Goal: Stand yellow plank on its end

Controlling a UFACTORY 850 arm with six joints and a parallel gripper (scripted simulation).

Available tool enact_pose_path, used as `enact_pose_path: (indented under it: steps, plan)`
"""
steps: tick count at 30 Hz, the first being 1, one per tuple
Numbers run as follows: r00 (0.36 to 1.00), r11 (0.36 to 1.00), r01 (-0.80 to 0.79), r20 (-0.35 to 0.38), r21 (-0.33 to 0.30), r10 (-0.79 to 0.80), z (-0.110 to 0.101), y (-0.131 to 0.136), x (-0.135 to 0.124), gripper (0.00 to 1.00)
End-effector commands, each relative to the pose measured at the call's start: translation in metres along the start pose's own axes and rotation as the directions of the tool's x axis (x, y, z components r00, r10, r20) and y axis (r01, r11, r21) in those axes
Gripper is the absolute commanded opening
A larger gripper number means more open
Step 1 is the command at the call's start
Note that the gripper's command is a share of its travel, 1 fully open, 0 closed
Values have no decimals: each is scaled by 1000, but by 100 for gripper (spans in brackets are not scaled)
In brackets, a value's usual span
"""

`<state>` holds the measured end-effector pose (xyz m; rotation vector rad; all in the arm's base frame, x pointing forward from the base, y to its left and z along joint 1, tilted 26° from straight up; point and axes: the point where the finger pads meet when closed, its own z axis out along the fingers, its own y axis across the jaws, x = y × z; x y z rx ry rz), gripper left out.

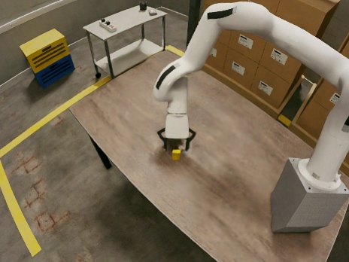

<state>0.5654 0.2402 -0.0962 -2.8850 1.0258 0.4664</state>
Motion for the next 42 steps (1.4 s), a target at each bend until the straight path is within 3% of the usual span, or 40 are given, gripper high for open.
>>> enact_pose_path:
  steps: [1, 17, 32, 42]
  plan:
    - [1000, 1000, 1, -1, 1, -1, -1, -1, 0, 100]
    - [1000, 1000, 1, -1, 1, -1, -20, -1, -7, 100]
    - [1000, 1000, 1, -1, 1, -1, -68, -1, -23, 100]
    - [1000, 1000, 1, -1, 1, -1, -79, -1, -27, 100]
